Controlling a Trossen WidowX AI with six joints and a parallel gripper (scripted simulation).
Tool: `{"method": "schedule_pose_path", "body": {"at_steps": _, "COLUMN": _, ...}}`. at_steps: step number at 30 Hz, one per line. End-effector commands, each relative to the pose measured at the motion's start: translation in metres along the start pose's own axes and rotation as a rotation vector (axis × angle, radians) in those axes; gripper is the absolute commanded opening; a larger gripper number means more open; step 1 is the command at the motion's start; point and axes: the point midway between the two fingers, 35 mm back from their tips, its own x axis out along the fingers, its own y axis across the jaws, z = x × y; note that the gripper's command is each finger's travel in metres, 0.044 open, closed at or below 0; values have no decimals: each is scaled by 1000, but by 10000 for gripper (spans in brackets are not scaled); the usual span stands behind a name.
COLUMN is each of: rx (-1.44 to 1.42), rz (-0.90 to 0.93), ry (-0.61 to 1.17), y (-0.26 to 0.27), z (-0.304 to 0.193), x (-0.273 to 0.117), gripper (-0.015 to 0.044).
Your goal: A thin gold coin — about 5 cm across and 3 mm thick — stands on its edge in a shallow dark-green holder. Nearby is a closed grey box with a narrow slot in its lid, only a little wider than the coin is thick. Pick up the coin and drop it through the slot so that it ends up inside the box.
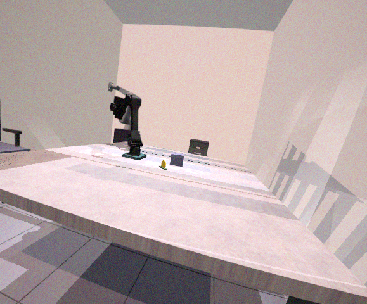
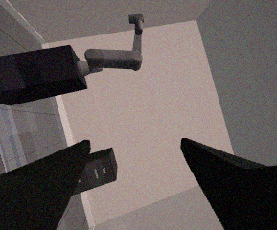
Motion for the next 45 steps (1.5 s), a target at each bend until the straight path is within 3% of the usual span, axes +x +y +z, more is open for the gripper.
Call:
{"method": "schedule_pose_path", "body": {"at_steps": 1, "rx": 1, "rz": 1, "ry": 5, "y": 0, "z": -3, "x": 1, "gripper": 374}}
{"method": "schedule_pose_path", "body": {"at_steps": 9, "rx": 61, "rz": 58, "ry": 225, "y": -6, "z": -125, "x": 42, "gripper": 164}}
{"method": "schedule_pose_path", "body": {"at_steps": 15, "rx": 146, "rz": 82, "ry": 437, "y": -15, "z": -228, "x": 48, "gripper": 161}}
{"method": "schedule_pose_path", "body": {"at_steps": 22, "rx": 284, "rz": 87, "ry": 681, "y": -26, "z": -340, "x": 24, "gripper": 161}}
{"method": "schedule_pose_path", "body": {"at_steps": 33, "rx": 526, "rz": 52, "ry": 1063, "y": -39, "z": -489, "x": -58, "gripper": 161}}
{"method": "schedule_pose_path", "body": {"at_steps": 45, "rx": 855, "rz": -99, "ry": 1526, "y": -50, "z": -603, "x": -224, "gripper": 161}}
